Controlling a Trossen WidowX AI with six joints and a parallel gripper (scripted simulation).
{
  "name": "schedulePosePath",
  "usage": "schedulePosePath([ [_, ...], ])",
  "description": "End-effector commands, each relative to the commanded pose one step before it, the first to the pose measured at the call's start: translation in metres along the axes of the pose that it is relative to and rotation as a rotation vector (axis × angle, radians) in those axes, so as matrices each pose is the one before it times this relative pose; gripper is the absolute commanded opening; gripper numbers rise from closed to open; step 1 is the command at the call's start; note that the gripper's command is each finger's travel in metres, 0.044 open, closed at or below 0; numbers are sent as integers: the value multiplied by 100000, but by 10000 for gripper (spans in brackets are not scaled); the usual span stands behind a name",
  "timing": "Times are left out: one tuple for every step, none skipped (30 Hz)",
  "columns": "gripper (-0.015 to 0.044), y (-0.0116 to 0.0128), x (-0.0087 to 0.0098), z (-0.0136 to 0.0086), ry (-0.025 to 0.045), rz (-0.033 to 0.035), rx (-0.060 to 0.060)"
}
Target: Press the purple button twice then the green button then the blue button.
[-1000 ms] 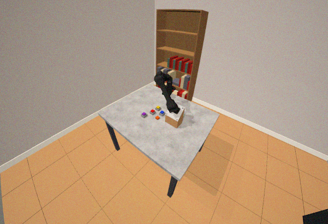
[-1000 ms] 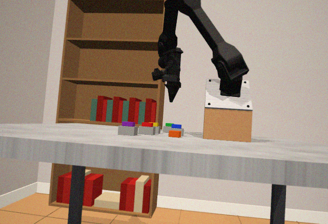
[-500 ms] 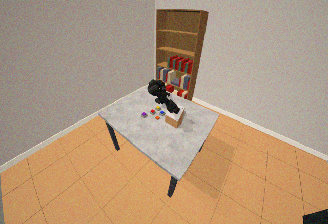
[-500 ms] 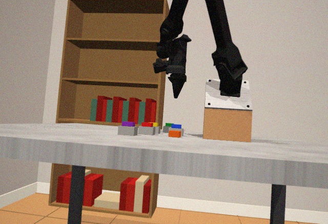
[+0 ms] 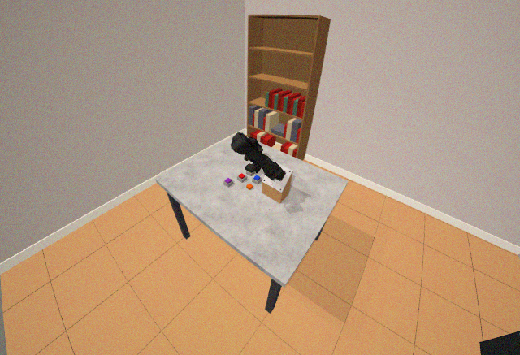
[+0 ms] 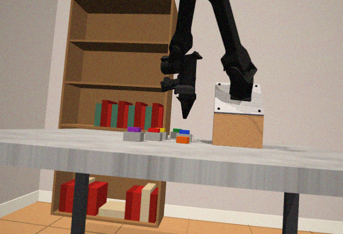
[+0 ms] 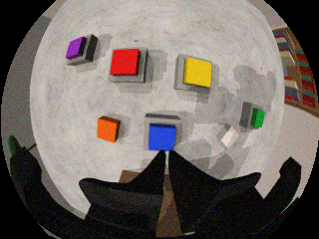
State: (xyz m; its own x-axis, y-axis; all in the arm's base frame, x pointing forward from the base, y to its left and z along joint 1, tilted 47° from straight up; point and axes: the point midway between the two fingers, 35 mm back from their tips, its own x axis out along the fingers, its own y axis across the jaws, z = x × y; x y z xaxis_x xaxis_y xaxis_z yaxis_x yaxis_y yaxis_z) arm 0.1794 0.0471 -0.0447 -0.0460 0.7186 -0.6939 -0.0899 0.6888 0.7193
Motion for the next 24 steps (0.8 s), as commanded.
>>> schedulePosePath([
  [20,185,1191,-338,16,920,896],
  [20,0,0,0,0,0,0],
  [20,-2,27,2,-1,-5,1],
  [20,-5,82,6,-2,-14,4],
  [20,-8,136,8,-3,-21,6],
  [20,-8,166,9,-3,-23,7],
  [20,-7,165,8,-3,-19,6],
  [20,-6,165,6,-3,-15,6],
  [20,-4,164,5,-2,-11,5],
  [20,-3,163,4,-2,-7,5],
  [20,-2,163,2,-1,-3,4],
  [20,0,162,1,-1,0,3],
  [20,1,161,0,0,4,3],
  [20,2,161,-2,1,8,2],
  [20,4,160,-3,1,12,2],
  [20,5,159,-4,2,16,1],
  [20,6,158,-6,3,19,1],
  [20,7,158,-7,4,23,0],
  [20,8,157,-8,5,27,0],
  [20,10,156,-10,6,31,-1],
  [20,11,155,-11,7,34,-1],
  [20,12,154,-12,8,38,-2],
  [20,13,154,-14,9,42,-2],
  [20,12,125,-12,8,37,-2],
])
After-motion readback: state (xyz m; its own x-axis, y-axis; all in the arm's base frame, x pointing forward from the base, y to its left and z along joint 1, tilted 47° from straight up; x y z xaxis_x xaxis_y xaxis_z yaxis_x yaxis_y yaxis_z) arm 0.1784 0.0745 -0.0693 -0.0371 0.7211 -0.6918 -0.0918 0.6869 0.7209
